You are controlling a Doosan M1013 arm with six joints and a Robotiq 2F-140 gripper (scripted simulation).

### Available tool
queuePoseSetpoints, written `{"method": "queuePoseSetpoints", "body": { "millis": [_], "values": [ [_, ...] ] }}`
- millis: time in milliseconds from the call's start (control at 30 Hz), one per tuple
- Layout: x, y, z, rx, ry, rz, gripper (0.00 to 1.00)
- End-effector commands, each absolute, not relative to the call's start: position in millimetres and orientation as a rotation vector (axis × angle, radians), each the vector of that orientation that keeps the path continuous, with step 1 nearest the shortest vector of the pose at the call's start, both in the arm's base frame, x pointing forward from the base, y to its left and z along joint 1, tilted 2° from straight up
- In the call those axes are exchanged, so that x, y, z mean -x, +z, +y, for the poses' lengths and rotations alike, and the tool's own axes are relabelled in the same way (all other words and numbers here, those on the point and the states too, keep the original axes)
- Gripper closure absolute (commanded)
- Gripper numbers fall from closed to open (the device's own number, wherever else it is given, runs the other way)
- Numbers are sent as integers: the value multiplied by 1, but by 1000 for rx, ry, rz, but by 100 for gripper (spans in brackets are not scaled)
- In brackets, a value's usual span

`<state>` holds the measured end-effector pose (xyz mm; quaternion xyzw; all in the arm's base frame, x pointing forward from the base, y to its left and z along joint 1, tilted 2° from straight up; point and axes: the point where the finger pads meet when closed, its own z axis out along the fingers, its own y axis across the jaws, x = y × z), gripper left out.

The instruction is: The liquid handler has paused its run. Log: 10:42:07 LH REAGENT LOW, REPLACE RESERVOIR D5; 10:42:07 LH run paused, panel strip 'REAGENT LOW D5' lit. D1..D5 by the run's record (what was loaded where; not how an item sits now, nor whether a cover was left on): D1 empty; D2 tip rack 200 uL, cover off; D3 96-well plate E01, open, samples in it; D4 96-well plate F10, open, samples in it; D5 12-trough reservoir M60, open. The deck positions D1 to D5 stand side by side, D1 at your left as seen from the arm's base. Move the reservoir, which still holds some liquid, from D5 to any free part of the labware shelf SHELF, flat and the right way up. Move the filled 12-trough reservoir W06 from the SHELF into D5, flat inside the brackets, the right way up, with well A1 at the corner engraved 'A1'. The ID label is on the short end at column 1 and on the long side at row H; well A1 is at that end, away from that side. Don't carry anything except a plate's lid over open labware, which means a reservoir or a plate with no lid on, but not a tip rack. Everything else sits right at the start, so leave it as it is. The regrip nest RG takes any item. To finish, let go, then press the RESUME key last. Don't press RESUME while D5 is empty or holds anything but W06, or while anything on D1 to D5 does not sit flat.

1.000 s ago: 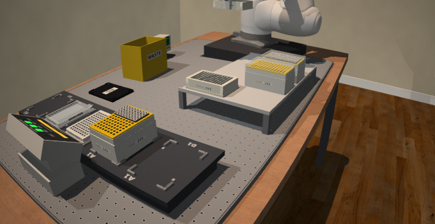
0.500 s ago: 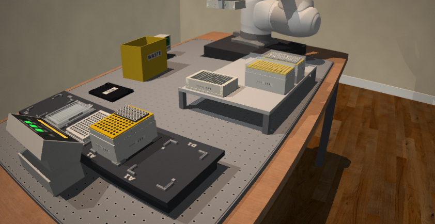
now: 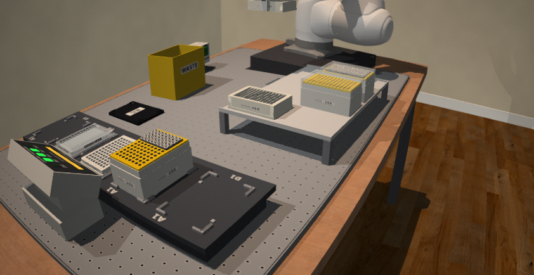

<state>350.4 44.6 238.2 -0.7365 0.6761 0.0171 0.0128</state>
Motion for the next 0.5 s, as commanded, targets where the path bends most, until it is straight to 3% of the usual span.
{"method": "queuePoseSetpoints", "body": {
  "millis": [0,467],
  "values": [
    [-356,238,45,2295,53,2107,100],
    [-384,238,49,2295,53,2107,100]
  ]
}}
